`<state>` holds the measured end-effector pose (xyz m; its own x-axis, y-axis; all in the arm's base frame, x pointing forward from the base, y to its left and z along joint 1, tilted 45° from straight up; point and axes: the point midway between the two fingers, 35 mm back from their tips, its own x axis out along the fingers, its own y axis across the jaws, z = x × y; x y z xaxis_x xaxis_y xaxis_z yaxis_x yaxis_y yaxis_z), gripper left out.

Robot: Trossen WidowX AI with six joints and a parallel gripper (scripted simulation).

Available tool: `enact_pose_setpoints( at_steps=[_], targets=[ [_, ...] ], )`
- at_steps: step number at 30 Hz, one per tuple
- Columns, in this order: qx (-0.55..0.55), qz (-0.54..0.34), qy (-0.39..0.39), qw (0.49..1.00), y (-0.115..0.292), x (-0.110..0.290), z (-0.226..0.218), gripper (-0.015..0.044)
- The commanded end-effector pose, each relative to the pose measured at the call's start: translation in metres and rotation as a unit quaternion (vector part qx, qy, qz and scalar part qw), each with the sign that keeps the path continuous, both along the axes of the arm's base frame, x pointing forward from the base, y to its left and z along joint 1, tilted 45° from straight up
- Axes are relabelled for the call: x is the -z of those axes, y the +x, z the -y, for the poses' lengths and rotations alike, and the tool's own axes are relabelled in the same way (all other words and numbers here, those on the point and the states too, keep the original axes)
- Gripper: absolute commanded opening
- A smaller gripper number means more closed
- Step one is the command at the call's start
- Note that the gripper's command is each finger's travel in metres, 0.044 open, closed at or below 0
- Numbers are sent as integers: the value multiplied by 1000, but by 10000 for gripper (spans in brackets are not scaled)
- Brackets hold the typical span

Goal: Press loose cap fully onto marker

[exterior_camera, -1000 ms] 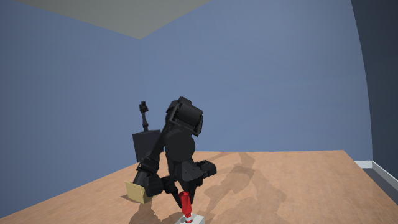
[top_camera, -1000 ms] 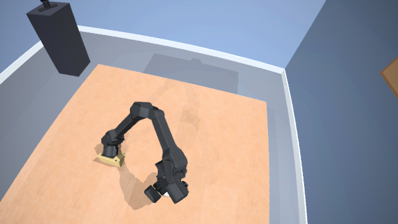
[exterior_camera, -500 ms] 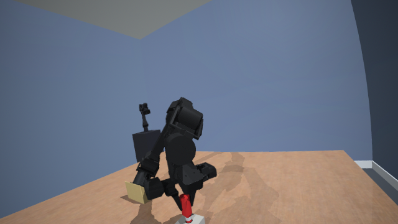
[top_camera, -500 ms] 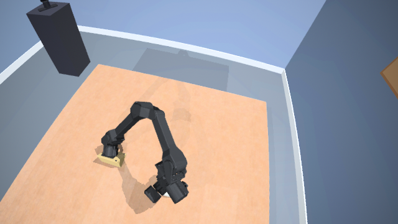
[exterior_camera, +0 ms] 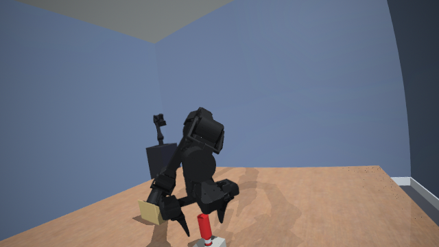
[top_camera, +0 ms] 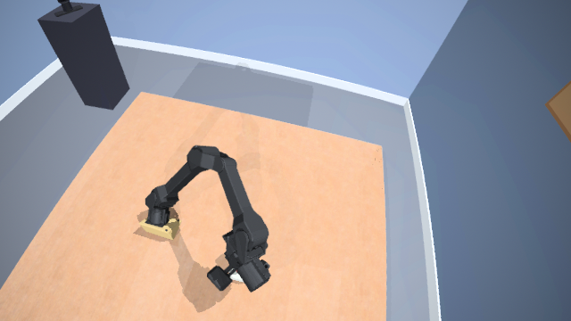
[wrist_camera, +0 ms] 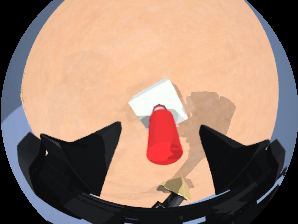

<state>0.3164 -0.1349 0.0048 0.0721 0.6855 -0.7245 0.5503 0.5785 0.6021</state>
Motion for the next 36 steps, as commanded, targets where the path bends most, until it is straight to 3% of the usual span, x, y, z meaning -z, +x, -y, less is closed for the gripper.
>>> enact_pose_setpoints(
  at_steps=[1, 5, 10, 18, 27, 36],
  targets=[
    [6, -1, -1, 1000, 0, -12, 13, 440],
    [23, -8, -2, 1000, -5, -47, 46, 440],
    [26, -10, -2, 1000, -7, -53, 51, 440],
    [-190, 183, -20, 964, -8, -48, 44, 230],
    [-196, 189, -20, 962, -8, -48, 44, 0],
    [-196, 189, -20, 962, -8, -48, 44, 0]
  ],
)
